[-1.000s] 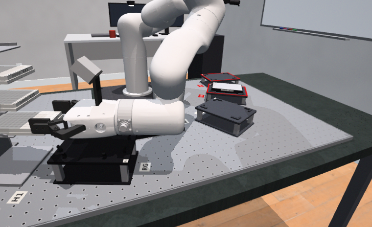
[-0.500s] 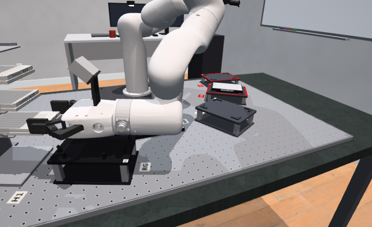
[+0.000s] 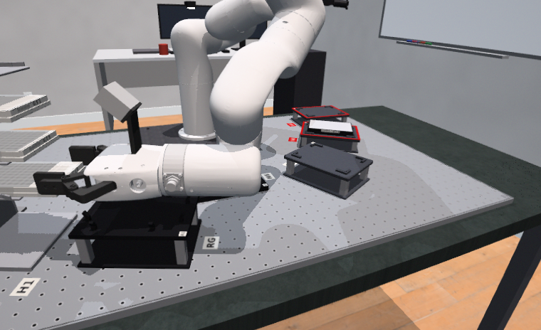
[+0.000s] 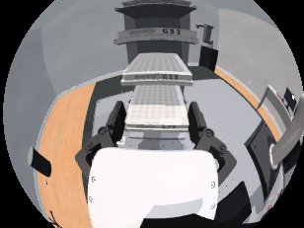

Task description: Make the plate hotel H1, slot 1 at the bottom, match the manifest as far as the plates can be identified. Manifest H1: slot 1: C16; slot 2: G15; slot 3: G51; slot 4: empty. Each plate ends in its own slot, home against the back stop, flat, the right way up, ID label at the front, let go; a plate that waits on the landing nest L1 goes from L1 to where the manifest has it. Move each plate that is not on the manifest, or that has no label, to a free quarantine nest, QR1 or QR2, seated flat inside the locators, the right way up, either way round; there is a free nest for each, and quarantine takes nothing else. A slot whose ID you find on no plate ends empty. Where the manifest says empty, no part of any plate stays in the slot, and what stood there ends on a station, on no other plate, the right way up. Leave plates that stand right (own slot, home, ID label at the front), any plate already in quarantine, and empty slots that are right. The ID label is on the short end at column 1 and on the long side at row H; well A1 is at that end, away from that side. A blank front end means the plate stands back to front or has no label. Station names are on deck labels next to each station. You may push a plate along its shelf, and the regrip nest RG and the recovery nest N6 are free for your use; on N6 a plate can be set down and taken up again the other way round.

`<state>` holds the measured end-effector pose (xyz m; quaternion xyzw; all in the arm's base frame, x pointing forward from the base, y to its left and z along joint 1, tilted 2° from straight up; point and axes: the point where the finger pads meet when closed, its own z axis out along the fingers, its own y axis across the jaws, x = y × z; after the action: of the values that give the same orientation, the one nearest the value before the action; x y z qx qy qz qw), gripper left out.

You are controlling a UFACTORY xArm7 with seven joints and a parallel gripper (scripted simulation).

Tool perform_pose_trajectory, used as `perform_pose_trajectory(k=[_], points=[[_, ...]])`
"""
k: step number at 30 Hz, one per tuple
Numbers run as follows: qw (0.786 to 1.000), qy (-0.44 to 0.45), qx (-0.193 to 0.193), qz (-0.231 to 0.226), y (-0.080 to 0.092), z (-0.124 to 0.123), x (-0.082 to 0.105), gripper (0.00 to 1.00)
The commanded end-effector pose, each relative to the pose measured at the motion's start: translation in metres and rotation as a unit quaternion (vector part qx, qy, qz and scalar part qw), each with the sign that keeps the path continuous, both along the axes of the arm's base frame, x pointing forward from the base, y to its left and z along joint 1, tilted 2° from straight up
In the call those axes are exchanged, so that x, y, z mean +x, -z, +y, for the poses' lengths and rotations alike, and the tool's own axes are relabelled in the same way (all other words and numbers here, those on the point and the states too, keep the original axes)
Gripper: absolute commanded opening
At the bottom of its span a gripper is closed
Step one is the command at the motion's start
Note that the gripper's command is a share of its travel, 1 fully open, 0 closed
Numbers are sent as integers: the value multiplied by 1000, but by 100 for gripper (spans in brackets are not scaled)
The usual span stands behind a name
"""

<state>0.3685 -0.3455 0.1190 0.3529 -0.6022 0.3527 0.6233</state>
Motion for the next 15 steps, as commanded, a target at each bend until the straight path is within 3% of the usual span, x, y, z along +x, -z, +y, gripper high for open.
perform_pose_trajectory(k=[1, 15], points=[[1000, 0, -1, -2, -2, -2, 0, 0], [1000, 0, -1, -2, -2, -7, -4, 0]])
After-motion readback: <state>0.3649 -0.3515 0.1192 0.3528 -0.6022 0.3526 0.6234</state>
